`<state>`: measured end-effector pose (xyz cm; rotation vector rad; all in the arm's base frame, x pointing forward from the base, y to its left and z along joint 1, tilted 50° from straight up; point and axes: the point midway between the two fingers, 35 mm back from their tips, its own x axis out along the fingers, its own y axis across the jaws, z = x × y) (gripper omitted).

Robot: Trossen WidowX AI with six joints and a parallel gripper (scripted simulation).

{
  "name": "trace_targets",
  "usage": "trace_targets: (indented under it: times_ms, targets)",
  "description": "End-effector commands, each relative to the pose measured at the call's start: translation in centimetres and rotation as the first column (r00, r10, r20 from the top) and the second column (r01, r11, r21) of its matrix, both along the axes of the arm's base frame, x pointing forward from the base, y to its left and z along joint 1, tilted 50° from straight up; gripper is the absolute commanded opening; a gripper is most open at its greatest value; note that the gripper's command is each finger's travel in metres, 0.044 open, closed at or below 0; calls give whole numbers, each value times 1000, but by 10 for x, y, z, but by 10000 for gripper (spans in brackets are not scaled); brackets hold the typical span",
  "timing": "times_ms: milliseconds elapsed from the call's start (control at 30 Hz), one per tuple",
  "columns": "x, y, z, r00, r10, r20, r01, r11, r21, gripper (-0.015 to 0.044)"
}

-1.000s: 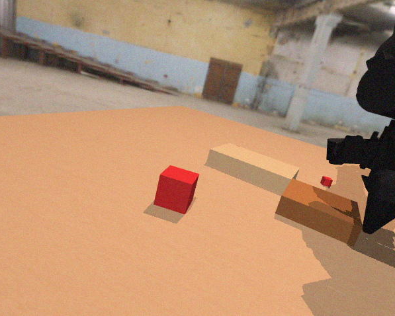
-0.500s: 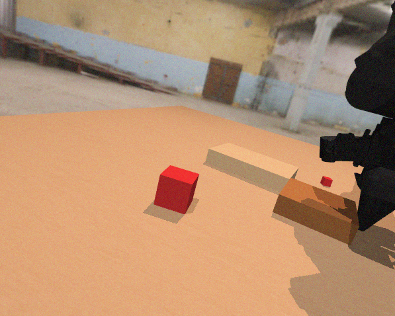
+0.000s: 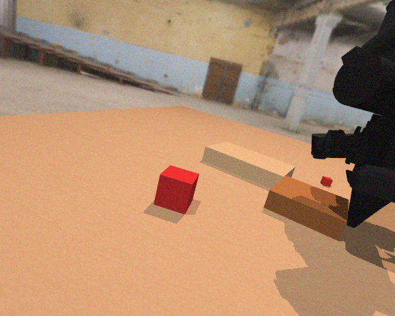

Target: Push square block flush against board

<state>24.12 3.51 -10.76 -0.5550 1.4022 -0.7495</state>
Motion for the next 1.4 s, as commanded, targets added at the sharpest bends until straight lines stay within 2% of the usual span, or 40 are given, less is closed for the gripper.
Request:
trace_targets:
  times_ms: [0,1367]
  targets:
    - [5,-1,0,1000,6,4,-6,1000,-8,0]
    - [39,-4,4,1000,6,6,-6,1000,-9,0]
